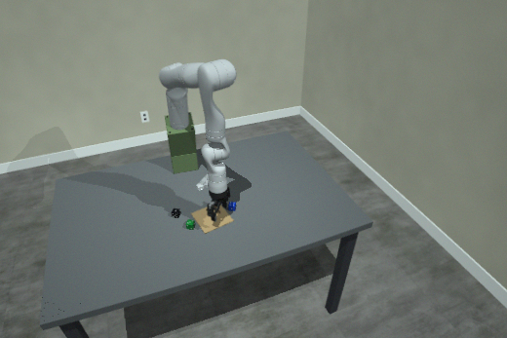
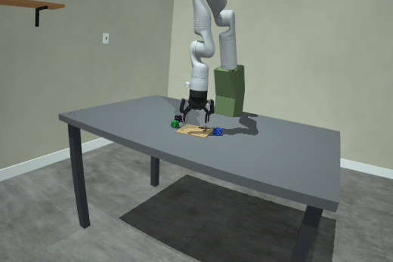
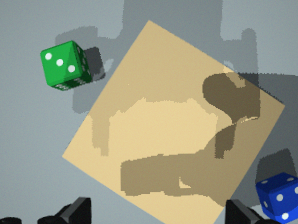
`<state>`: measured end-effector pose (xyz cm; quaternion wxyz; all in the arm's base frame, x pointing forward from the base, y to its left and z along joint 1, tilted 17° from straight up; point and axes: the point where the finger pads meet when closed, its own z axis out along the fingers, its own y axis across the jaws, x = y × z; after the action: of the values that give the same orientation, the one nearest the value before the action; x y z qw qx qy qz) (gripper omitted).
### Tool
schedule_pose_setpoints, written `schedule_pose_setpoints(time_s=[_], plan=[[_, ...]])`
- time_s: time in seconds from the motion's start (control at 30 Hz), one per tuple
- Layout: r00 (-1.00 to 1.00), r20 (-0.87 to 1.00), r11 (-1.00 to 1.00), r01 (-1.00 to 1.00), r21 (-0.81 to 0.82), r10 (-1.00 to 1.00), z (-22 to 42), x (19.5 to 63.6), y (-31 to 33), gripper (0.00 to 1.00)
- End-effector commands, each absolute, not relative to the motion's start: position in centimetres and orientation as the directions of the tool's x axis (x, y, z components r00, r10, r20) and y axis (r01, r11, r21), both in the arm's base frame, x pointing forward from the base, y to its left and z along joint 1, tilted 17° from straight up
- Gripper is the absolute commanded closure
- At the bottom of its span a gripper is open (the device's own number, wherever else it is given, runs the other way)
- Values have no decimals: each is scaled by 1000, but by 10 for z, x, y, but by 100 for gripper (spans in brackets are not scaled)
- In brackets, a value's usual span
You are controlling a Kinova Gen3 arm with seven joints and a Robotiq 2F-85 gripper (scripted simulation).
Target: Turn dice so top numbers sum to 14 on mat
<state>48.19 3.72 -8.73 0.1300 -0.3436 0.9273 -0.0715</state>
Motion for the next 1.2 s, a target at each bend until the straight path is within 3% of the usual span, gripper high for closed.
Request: schedule_pose_setpoints(time_s=[0.0, 0.6, 1.17], plan=[[-701, -187, 725, -652, -223, -688, -90, 478, 72, 0], [-701, -187, 725, -652, -223, -688, -97, 463, 157, 0], [-701, -187, 725, -652, -223, -688, -98, 462, 166, 0]])
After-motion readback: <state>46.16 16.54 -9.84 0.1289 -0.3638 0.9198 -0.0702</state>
